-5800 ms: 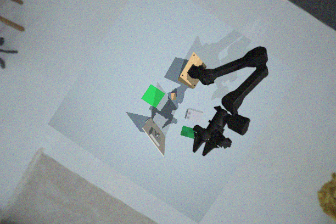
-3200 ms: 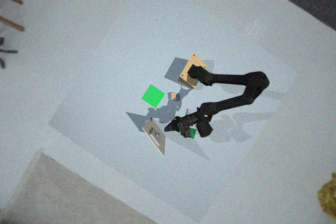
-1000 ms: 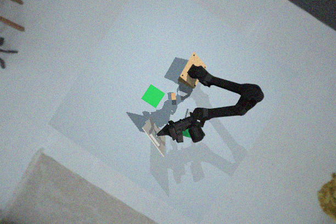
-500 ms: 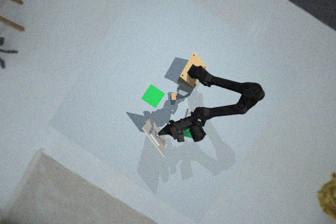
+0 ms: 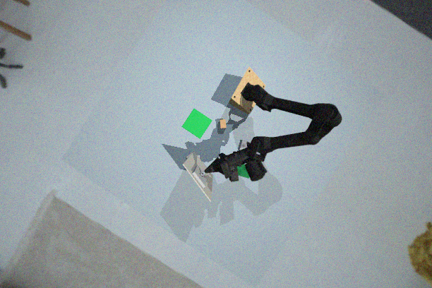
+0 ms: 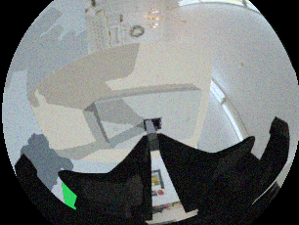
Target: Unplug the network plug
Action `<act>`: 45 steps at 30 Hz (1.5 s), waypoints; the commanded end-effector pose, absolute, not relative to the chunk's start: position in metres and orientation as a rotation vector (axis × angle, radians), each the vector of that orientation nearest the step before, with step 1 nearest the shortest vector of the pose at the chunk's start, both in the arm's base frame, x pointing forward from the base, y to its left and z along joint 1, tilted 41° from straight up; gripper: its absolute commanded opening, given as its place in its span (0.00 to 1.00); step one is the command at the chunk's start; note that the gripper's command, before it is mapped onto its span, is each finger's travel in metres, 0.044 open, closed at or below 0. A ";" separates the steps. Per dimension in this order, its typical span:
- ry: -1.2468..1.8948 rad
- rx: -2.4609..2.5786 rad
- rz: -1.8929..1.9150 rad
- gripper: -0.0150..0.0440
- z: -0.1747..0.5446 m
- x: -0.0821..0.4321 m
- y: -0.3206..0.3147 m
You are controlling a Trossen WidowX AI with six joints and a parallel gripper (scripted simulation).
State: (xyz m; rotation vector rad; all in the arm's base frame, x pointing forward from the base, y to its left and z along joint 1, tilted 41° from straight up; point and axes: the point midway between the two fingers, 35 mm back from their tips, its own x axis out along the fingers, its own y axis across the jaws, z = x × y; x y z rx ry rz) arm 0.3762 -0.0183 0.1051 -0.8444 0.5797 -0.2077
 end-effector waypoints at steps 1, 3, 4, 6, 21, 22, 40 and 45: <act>0.578 -0.840 -0.208 0.25 0.106 0.372 -0.017; 0.578 -0.840 -0.208 0.25 0.106 0.371 -0.017; 0.578 -0.840 -0.208 0.25 0.107 0.370 -0.017; 0.578 -0.840 -0.208 0.25 0.107 0.369 -0.017; 0.578 -0.840 -0.207 0.25 0.109 0.362 -0.015; 0.578 -0.840 -0.207 0.25 0.109 0.362 -0.015; 0.579 -0.840 -0.207 0.25 0.111 0.353 -0.012; 0.579 -0.840 -0.207 0.25 0.112 0.351 -0.012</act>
